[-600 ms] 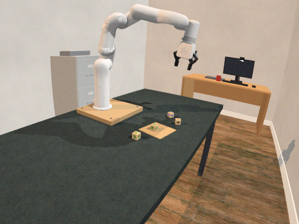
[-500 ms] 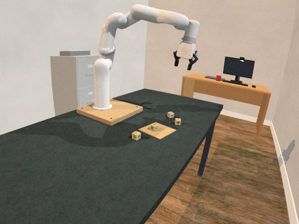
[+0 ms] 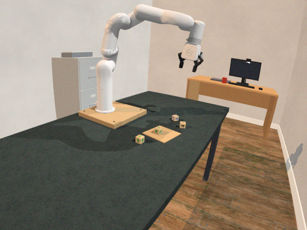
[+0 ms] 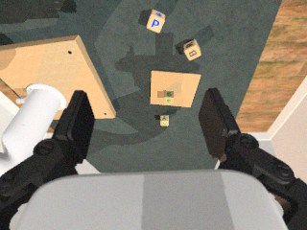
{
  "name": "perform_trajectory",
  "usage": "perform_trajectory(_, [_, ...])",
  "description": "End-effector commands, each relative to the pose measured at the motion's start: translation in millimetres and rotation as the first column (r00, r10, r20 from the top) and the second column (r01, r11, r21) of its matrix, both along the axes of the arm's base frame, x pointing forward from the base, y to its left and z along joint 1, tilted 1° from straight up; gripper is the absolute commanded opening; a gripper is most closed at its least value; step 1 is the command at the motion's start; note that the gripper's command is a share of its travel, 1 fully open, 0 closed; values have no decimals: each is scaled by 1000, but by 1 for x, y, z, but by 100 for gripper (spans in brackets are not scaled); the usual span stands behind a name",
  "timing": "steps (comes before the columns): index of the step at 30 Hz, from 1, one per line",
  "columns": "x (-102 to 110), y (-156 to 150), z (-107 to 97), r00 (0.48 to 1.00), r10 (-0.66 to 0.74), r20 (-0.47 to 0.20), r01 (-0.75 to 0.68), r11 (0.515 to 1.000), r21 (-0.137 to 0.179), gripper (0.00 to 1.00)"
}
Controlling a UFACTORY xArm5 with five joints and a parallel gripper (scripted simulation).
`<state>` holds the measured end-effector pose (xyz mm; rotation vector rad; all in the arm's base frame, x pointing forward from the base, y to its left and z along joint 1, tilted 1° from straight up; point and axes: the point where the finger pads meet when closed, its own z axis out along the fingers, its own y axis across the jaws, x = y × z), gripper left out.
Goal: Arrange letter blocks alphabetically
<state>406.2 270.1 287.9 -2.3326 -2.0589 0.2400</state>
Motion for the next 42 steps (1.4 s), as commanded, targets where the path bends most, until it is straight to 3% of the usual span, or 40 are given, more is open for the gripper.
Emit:
perform_trajectory(1, [1,0,1,1000,-2,5,1,1000,3,100])
perform_trajectory(6, [6,-1,-5,998,-55,37,54,998,18,100])
perform_trajectory(14, [24,-9,-30,954,-261,145,248,963,102,100])
perform_trajectory(16, [24,-9,-30,954,-261,145,248,963,102,100])
perform_trajectory(18, [29,-13,-38,922,-343,178,320,936,145,100])
perform_trajectory(31, [41,-33,-65,751,-616,239,535,780,325,100])
perform_trajectory(33, [41,-33,-65,751,-616,239,535,780,325,100])
perform_trajectory(34, [41,-38,-70,702,-670,240,572,732,369,100])
perform_trajectory(42, [40,-54,-81,565,-796,217,646,590,484,100])
